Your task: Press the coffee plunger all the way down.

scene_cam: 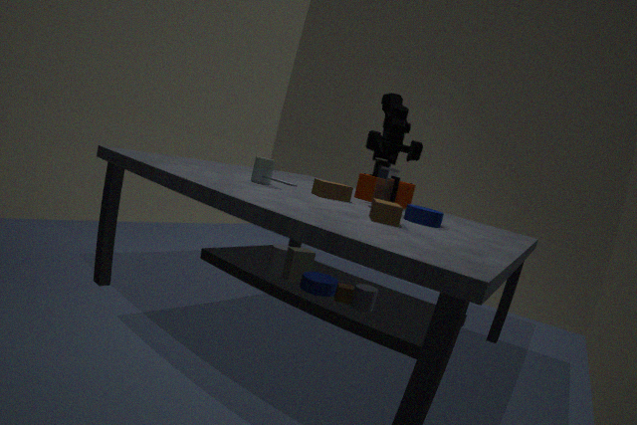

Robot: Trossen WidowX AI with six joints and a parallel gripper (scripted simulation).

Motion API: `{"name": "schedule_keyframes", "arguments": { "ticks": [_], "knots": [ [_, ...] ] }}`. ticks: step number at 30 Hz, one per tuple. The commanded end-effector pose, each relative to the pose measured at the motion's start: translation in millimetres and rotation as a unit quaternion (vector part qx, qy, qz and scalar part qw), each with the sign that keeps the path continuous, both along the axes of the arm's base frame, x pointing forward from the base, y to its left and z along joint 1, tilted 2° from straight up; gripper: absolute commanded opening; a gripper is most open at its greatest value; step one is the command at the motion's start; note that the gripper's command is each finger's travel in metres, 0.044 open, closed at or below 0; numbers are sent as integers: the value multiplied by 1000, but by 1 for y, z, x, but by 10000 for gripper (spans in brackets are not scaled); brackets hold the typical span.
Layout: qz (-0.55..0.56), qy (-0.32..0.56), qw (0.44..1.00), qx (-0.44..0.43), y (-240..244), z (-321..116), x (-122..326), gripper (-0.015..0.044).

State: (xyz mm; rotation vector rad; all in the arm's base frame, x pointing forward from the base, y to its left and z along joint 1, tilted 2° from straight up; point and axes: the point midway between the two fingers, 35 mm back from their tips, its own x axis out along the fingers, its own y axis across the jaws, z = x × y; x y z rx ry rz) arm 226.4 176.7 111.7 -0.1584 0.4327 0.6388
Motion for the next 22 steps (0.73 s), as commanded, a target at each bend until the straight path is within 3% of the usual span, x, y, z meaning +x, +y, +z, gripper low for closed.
{"name": "schedule_keyframes", "arguments": {
  "ticks": [1, 7, 14, 22],
  "knots": [
    [-6, -6, 1000, 13, 2, 10, 3, 440],
    [-5, -6, 1000, 7, -4, 28, -4, 440],
    [0, 10, 1000, -11, -34, 69, -47, 440],
    [0, 11, 1000, -13, -39, 72, -52, 440]
  ]
}}
